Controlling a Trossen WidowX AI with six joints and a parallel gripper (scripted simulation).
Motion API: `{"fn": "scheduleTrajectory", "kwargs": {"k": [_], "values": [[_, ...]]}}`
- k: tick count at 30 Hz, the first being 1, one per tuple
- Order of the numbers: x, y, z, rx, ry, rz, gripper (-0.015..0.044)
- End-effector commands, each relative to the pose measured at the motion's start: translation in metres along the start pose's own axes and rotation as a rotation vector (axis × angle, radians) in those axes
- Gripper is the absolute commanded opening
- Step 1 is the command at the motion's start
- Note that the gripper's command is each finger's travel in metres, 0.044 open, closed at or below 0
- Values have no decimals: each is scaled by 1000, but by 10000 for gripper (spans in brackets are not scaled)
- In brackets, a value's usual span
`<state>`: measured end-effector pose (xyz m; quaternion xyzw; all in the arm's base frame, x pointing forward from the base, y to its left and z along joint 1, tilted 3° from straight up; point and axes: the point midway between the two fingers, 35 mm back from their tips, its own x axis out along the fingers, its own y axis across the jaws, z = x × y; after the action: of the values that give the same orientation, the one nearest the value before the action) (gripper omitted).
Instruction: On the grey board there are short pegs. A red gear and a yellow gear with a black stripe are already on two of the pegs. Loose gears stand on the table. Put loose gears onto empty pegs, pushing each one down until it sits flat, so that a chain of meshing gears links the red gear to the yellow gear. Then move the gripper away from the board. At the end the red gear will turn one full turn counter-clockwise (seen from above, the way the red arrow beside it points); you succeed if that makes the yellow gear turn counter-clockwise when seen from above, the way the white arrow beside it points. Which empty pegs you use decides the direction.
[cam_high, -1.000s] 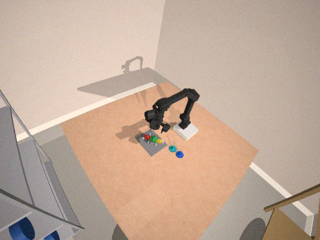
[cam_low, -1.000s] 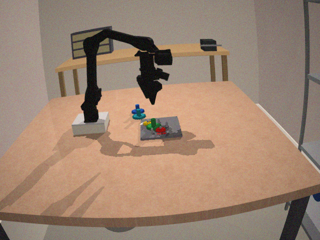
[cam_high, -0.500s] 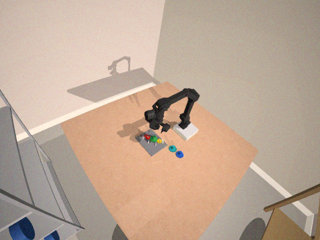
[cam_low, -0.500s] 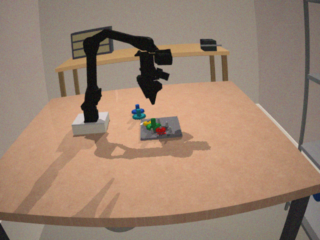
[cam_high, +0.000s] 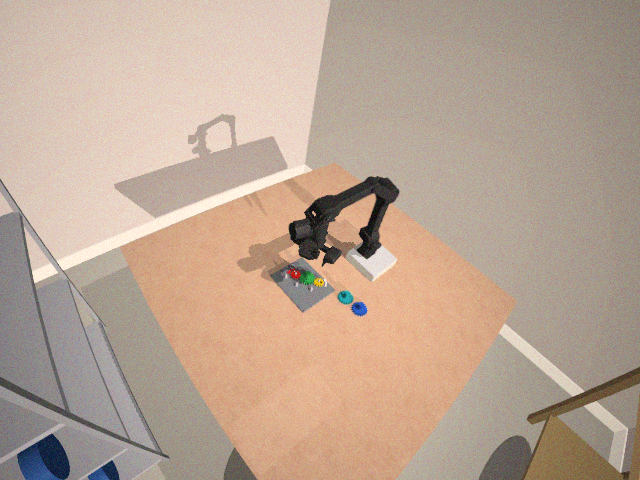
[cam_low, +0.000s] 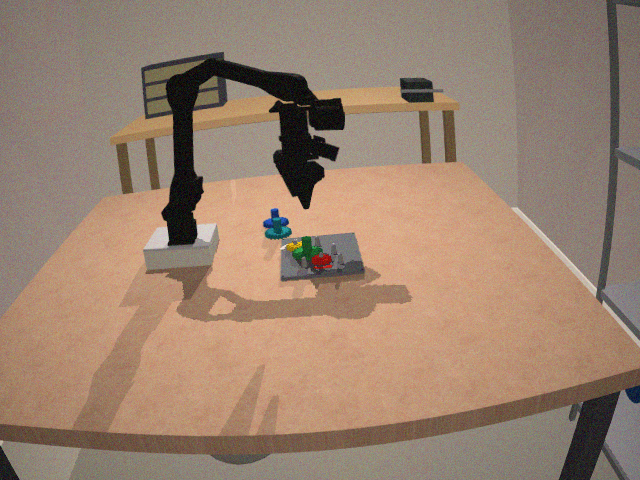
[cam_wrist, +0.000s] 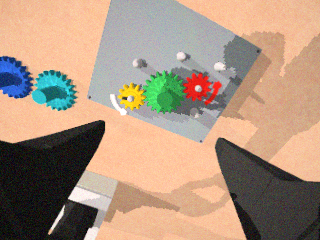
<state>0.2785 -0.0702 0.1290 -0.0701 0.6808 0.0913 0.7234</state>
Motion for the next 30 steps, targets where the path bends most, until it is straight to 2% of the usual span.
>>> {"fn": "scheduleTrajectory", "kwargs": {"k": [1, 12, 17, 23, 25, 30], "values": [[-1, 2, 2, -3, -2, -1, 440], [-19, 139, 42, -3, 1, 7, 440], [-29, 210, 36, -3, -1, 13, 440], [-43, 291, 5, -2, -2, 24, 440], [-46, 307, -4, -2, -2, 26, 440], [-47, 309, -6, -2, -2, 27, 440]]}}
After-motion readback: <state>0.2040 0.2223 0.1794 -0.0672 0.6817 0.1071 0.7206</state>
